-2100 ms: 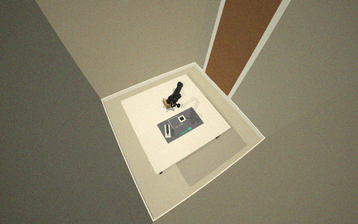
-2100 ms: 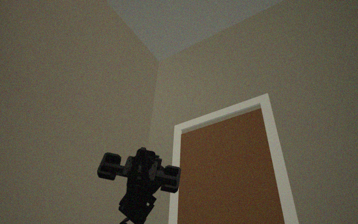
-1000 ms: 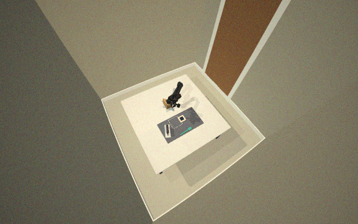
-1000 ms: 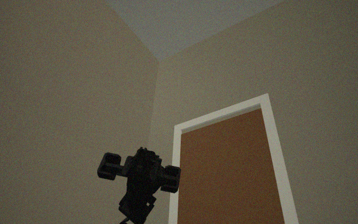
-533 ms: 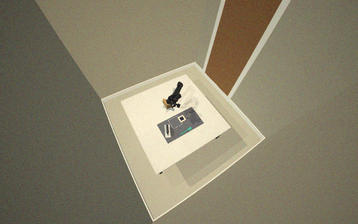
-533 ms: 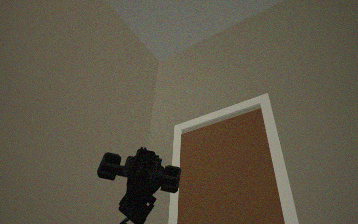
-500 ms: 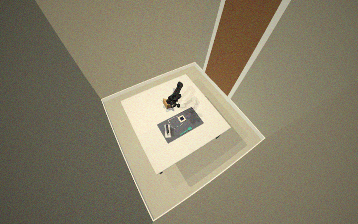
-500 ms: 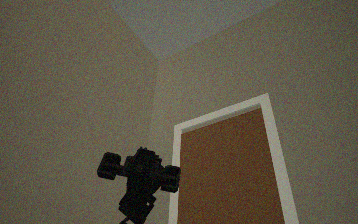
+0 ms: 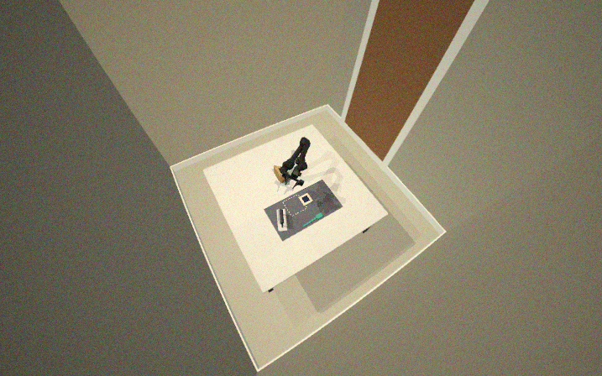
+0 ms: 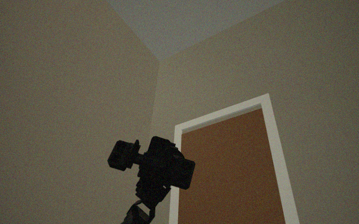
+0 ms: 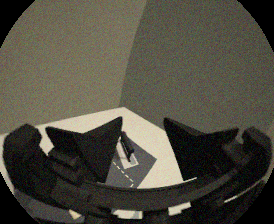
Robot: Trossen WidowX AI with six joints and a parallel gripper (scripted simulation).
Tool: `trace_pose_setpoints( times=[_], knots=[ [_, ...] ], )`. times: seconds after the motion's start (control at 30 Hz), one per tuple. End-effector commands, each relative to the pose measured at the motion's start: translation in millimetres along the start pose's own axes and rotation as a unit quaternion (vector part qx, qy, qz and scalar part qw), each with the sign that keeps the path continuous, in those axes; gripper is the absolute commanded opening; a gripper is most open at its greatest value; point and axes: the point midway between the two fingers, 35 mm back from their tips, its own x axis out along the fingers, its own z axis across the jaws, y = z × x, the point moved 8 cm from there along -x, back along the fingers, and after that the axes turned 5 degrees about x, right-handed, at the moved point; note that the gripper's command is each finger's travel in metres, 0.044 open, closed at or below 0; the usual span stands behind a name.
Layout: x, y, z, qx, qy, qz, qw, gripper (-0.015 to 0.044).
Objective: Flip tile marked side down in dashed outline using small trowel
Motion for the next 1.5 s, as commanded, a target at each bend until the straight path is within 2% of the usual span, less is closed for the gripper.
trace_pose_setpoints(
  times=[0.0, 0.6, 1.2, 1.3, 1.47],
  knots=[
    [22, -5, 15, -0.037, 0.017, 0.055, 0.998, 0.0300],
    [120, 21, 71, -0.190, 0.076, 0.295, 0.933, 0.0300],
    [203, 105, 107, -0.341, 0.116, 0.507, 0.783, 0.0300],
    [210, 120, 112, -0.359, 0.119, 0.531, 0.758, 0.0300],
    [210, 121, 113, -0.360, 0.120, 0.533, 0.756, 0.0300]
  ],
)
